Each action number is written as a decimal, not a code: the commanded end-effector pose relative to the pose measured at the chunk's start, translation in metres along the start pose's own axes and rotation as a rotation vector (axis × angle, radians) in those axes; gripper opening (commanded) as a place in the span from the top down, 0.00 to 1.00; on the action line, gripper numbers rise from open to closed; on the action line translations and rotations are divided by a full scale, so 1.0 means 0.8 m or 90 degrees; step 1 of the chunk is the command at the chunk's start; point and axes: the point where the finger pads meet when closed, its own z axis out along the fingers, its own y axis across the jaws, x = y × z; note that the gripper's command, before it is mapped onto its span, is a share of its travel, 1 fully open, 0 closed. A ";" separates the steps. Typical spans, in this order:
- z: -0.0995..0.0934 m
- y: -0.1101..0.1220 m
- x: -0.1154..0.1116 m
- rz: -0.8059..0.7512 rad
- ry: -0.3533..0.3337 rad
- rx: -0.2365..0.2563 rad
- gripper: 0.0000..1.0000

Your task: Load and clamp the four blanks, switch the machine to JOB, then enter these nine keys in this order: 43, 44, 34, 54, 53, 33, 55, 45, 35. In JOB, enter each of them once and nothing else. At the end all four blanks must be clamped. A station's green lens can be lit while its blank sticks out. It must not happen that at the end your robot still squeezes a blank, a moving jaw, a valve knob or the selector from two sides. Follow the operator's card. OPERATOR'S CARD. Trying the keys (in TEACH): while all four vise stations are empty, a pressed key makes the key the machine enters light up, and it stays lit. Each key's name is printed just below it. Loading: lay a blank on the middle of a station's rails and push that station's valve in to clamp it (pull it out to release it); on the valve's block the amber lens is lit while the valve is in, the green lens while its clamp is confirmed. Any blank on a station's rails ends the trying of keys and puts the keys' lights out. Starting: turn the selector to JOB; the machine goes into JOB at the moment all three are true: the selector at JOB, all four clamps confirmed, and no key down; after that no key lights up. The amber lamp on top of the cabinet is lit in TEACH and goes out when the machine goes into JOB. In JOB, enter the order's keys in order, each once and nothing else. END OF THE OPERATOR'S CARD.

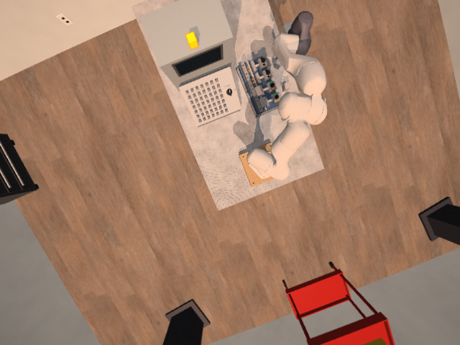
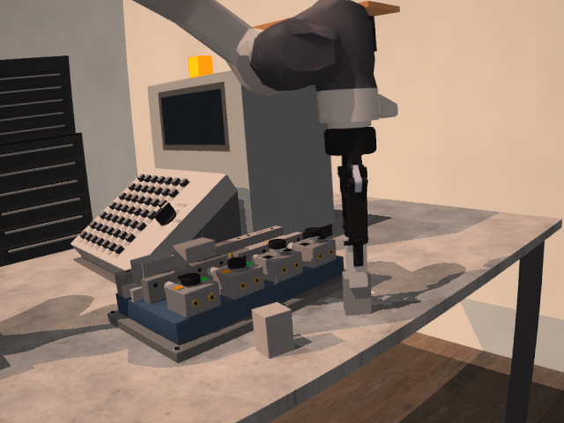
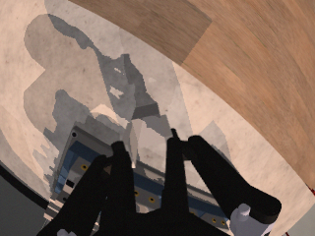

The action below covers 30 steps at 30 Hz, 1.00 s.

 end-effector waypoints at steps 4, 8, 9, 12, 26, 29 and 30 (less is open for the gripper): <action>0.002 0.000 0.000 0.003 0.000 -0.001 1.00; 0.002 0.000 0.000 0.003 0.000 -0.001 1.00; 0.002 0.000 0.000 0.003 0.000 -0.001 1.00; 0.002 0.000 0.000 0.003 0.000 -0.001 1.00; 0.000 0.000 0.000 0.003 0.000 -0.001 1.00; -0.006 0.000 0.000 0.003 0.000 -0.001 1.00; -0.008 0.000 0.000 0.003 0.000 -0.001 1.00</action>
